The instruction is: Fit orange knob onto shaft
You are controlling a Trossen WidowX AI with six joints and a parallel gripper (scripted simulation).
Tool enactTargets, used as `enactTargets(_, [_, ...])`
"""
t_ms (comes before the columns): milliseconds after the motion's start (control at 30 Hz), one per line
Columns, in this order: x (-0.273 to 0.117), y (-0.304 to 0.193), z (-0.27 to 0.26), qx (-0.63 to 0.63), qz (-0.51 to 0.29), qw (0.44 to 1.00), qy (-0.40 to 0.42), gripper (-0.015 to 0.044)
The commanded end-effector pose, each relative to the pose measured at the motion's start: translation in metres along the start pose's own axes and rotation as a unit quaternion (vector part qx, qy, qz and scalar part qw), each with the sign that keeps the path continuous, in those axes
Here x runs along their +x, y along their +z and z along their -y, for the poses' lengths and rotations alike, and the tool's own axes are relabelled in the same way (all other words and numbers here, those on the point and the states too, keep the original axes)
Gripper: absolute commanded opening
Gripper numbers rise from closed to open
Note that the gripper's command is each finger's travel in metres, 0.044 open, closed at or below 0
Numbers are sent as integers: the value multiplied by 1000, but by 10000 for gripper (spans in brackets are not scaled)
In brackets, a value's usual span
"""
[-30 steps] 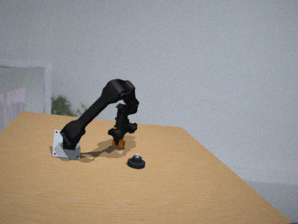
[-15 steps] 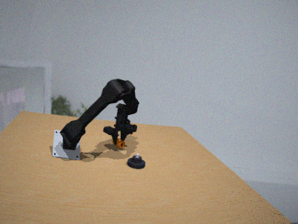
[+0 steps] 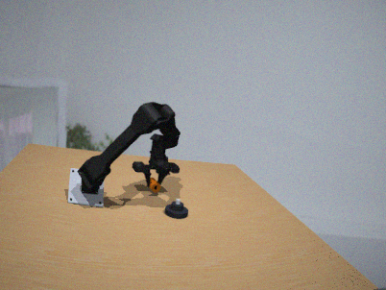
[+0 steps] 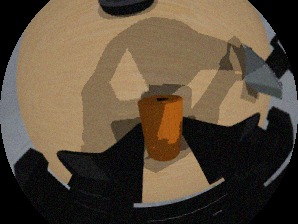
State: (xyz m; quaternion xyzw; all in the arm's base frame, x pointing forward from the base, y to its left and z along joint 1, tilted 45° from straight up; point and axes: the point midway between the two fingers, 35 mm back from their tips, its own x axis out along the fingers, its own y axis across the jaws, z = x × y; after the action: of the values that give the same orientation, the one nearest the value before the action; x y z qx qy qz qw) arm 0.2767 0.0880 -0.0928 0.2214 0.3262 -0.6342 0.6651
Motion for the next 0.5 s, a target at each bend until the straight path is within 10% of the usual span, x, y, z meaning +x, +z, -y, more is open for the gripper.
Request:
enactTargets(0, [-1, 0, 0, 55, -1, 998, 0, 180])
enactTargets(467, [6, 0, 0, 163, -1, 987, 0, 180])
